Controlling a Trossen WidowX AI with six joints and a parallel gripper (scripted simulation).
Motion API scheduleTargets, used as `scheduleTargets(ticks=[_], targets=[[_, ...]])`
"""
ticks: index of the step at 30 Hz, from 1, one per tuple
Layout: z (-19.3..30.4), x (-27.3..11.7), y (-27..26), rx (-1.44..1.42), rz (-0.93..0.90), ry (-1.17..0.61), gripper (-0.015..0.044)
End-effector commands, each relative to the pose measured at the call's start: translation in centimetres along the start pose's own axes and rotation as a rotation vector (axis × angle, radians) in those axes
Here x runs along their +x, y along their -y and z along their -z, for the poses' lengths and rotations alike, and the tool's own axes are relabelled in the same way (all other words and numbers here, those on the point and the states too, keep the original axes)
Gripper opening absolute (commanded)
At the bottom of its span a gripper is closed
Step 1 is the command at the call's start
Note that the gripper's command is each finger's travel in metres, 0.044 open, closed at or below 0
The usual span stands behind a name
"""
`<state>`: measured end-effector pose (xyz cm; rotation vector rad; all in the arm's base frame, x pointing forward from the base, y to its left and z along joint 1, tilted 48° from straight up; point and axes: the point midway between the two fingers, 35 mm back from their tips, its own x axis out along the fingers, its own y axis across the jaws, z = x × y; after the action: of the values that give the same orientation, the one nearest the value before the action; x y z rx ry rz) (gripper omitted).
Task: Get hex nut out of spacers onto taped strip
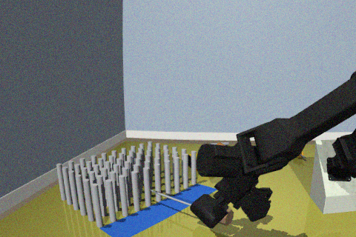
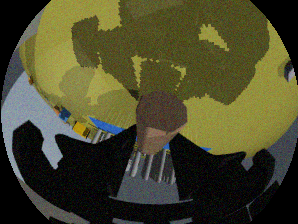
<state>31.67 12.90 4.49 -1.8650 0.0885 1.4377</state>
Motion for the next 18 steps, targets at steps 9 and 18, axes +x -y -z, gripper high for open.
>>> scheduleTargets(ticks=[9, 18], targets=[[0.92, 0.28, 0.11, 0.0, 0.006, -0.008, 0.0], [1.4, 0.6, 0.12, 0.0, 0.006, -0.008, 0.0]])
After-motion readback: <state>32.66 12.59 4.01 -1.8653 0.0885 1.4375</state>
